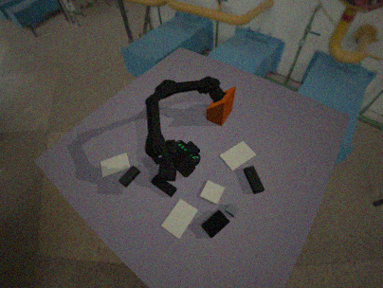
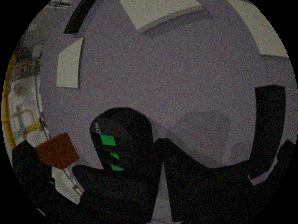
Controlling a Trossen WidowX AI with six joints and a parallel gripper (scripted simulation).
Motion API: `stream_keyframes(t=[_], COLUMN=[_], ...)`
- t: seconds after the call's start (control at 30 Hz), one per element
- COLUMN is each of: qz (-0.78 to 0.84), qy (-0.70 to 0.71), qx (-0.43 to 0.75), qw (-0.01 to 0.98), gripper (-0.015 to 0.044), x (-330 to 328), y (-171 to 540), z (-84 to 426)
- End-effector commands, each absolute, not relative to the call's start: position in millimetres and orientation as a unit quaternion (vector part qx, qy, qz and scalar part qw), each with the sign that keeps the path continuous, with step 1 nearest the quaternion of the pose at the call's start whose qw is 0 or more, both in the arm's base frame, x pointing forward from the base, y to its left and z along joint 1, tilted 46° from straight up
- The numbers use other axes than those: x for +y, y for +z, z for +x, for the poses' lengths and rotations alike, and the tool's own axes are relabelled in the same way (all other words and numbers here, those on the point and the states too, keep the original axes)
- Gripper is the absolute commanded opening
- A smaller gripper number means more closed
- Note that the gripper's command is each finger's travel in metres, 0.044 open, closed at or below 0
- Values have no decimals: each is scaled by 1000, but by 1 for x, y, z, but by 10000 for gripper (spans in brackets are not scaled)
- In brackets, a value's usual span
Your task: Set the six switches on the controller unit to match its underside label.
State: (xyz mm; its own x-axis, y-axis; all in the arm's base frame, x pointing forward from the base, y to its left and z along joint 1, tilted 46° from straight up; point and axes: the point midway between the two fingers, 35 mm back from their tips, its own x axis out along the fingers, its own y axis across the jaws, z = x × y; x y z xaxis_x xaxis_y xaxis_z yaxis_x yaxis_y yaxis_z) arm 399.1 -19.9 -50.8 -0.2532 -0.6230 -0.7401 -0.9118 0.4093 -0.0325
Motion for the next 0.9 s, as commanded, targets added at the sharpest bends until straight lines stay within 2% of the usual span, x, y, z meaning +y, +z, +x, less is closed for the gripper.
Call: stream_keyframes(t=[0.0, 0.27, 0.87], qz=[-504, -524, -524], qy=[205, 235, 235], qx=[759, 754, 754], qw=[357, 319, 320], gripper=[0, 0, 0], x=[-1, 6, 6], y=[-26, -31, -32], z=[412, 401, 401])
